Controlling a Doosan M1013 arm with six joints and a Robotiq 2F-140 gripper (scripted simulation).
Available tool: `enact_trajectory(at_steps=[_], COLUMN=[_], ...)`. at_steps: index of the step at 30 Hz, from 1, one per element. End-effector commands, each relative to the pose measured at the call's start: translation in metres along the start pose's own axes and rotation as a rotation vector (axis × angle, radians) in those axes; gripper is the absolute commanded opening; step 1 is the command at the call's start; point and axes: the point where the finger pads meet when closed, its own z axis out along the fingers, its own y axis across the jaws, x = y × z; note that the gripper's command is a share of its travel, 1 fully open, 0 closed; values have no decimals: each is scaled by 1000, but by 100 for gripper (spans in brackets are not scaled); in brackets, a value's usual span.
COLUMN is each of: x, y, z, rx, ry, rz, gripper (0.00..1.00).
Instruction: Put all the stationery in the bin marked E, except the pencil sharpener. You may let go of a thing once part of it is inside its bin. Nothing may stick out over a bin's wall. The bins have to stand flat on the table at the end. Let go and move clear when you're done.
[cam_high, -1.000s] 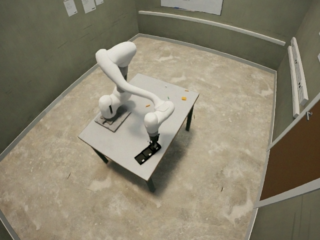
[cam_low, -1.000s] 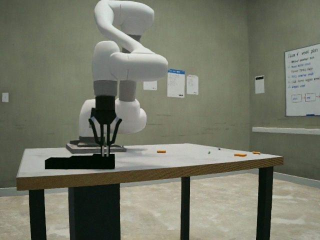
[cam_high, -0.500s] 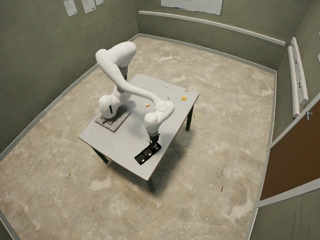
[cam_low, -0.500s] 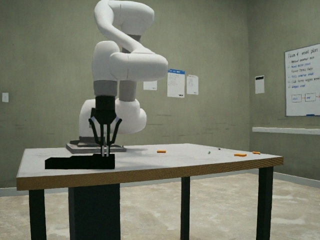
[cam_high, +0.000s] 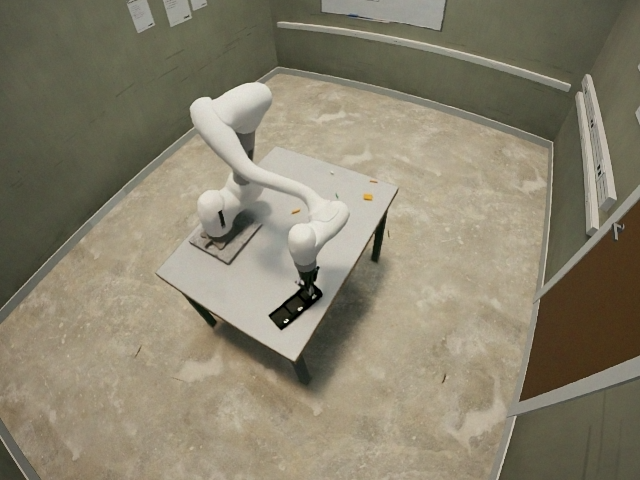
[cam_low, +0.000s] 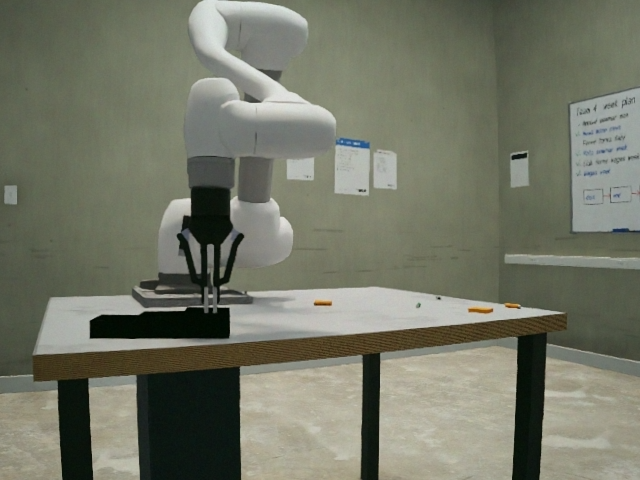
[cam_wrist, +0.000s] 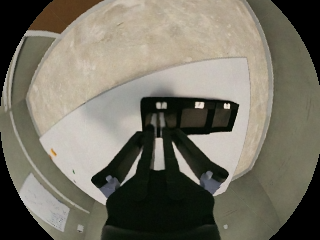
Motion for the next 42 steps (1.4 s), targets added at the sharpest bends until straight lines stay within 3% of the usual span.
enact_trajectory(at_steps=[1,16,23,26,31,33,42], x=[0,0,0,0,0,0,0], y=[0,0,0,0,0,0,0], z=[-3,-23,-51,-52,-93,-93,-162], rx=[0,0,0,0,0,0,0], ry=[0,0,0,0,0,0,0], rz=[0,0,0,0,0,0,0], gripper=[15,15,15,15,15,15,15])
